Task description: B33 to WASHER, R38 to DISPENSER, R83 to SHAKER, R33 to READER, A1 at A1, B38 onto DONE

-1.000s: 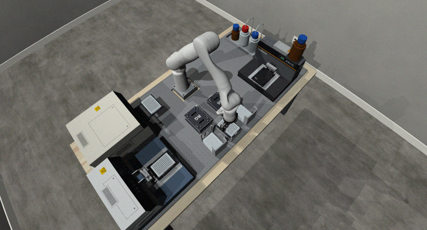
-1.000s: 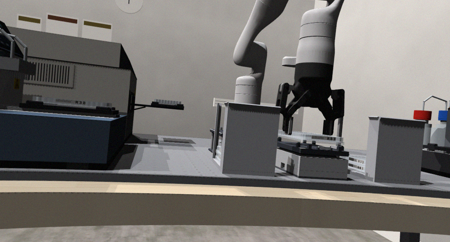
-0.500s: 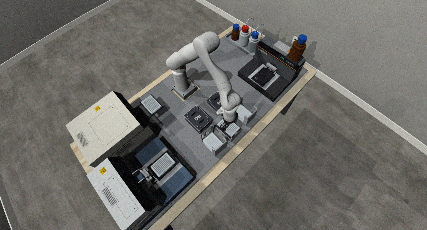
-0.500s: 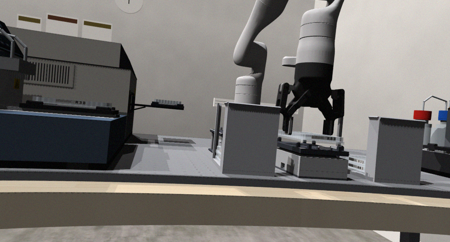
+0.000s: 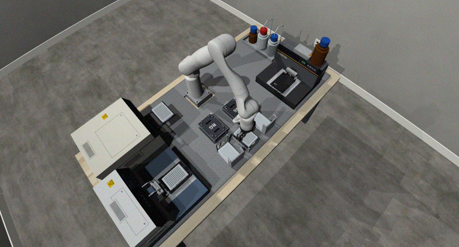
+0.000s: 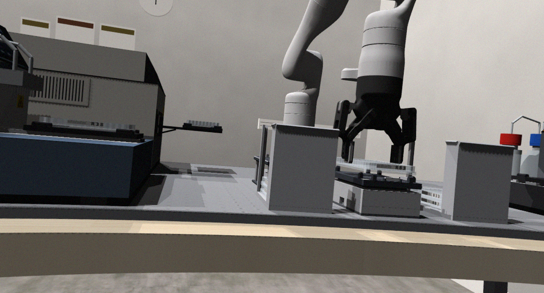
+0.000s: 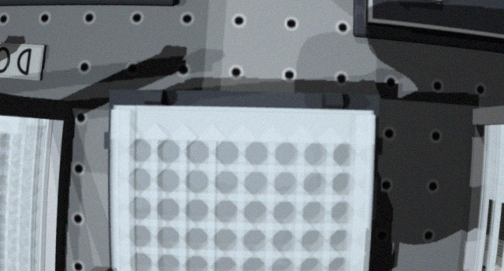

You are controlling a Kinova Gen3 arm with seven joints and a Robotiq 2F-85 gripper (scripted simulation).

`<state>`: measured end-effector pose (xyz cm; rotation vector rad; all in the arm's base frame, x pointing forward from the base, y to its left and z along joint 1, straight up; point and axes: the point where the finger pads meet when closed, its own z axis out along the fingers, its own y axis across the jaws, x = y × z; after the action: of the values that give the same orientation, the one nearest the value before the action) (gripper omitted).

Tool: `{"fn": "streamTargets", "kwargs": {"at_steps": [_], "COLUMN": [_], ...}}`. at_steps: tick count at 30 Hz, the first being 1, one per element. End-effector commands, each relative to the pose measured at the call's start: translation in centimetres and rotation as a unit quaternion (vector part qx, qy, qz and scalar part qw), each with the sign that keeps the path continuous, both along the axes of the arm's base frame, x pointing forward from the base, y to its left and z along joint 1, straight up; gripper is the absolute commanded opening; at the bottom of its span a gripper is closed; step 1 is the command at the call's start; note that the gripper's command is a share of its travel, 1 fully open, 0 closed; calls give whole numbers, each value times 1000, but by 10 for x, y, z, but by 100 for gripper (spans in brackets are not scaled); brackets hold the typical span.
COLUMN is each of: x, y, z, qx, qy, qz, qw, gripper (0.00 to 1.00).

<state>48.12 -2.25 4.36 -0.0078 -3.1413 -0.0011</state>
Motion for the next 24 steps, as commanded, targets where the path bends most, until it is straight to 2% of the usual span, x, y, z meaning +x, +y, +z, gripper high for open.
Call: {"fn": "streamTargets", "kwargs": {"at_steps": [1, 24], "x": [1, 1], "y": [0, 0], "z": [0, -7], "qx": [0, 0], "qy": [-1, -1], "qz": [0, 0], "qw": [1000, 1000], "gripper": [94, 94]}}
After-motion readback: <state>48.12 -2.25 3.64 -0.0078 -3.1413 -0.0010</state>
